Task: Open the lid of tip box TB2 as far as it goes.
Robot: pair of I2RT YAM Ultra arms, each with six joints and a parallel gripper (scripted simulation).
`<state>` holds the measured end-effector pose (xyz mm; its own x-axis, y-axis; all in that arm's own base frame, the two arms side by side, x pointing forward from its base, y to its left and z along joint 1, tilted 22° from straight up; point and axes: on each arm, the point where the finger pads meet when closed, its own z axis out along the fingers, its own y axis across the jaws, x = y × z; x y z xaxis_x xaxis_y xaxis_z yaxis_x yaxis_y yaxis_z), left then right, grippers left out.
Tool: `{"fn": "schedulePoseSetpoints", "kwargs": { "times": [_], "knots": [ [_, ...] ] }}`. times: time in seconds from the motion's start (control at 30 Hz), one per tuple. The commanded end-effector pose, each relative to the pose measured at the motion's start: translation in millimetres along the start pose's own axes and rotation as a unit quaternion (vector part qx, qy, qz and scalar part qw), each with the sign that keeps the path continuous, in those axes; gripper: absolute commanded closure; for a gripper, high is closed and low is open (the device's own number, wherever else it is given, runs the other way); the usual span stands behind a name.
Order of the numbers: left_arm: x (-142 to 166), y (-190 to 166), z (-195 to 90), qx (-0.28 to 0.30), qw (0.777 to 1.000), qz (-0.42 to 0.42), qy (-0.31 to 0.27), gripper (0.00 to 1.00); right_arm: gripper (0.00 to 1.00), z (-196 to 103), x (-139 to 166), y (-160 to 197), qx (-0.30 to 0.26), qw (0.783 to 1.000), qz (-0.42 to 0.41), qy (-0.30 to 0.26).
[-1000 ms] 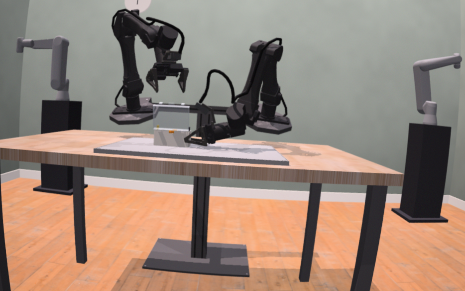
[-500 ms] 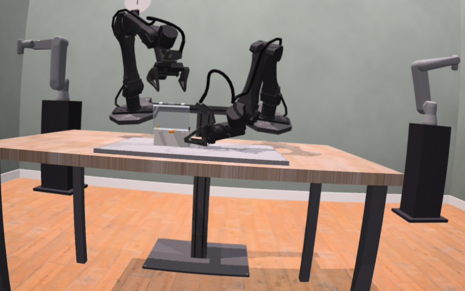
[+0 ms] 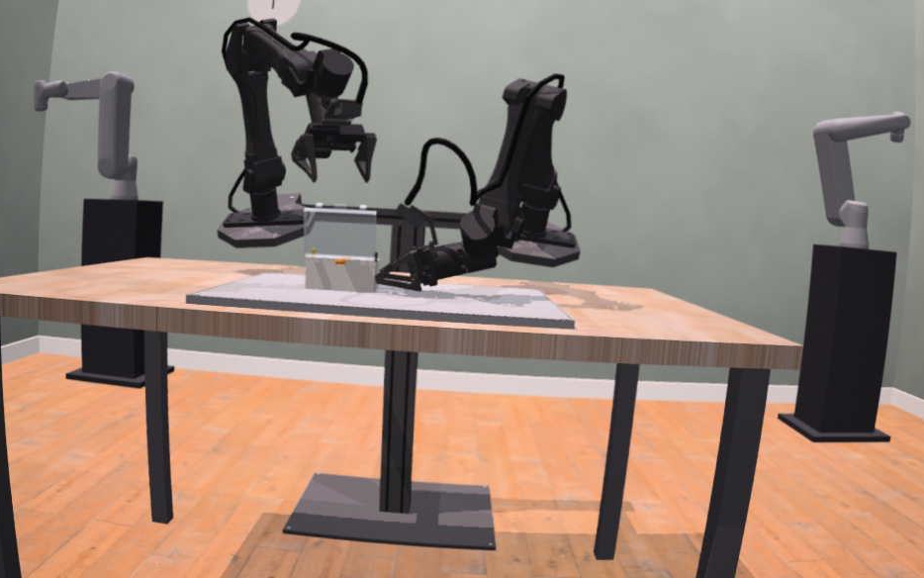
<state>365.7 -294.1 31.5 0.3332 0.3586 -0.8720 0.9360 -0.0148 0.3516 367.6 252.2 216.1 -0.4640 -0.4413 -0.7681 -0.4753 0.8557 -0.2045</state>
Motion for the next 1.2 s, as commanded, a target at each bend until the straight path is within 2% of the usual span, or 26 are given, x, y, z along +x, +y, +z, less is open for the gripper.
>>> {"fn": "schedulePoseSetpoints", "kwargs": {
  "times": [0.0, 0.1, 0.3, 0.33, 0.53, 1.17],
  "knots": [
    [-14.2, -3.0, -11.0, 0.009, 1.000, 0.009, -0.012, 0.00, 0.00, -9.7, -13.3, -0.9, -0.004, 1.000, 0.002, -0.023],
    [-14.0, -6.3, -14.9, 0.009, 1.000, 0.009, -0.013, 0.00, 0.00, -9.7, -13.3, -0.9, -0.004, 1.000, 0.002, -0.023],
    [-13.9, -8.6, -53.2, 0.008, 1.000, 0.009, -0.013, 0.00, 0.00, -9.7, -13.3, -0.9, -0.004, 1.000, 0.002, -0.023],
    [-17.4, 1.2, -54.5, 0.003, 1.000, 0.021, -0.016, 0.00, 0.00, -9.7, -13.3, -0.9, -0.004, 1.000, 0.002, -0.023],
    [-16.1, 1.9, -45.8, 0.006, 1.000, 0.024, -0.015, 0.00, 0.00, -9.7, -13.3, -0.9, -0.004, 1.000, 0.002, -0.023],
    [-12.9, -0.8, -47.8, 0.006, 1.000, 0.018, -0.013, 0.00, 0.00, -9.7, -13.3, -0.9, -0.004, 1.000, 0.002, -0.023]
  ]
}}
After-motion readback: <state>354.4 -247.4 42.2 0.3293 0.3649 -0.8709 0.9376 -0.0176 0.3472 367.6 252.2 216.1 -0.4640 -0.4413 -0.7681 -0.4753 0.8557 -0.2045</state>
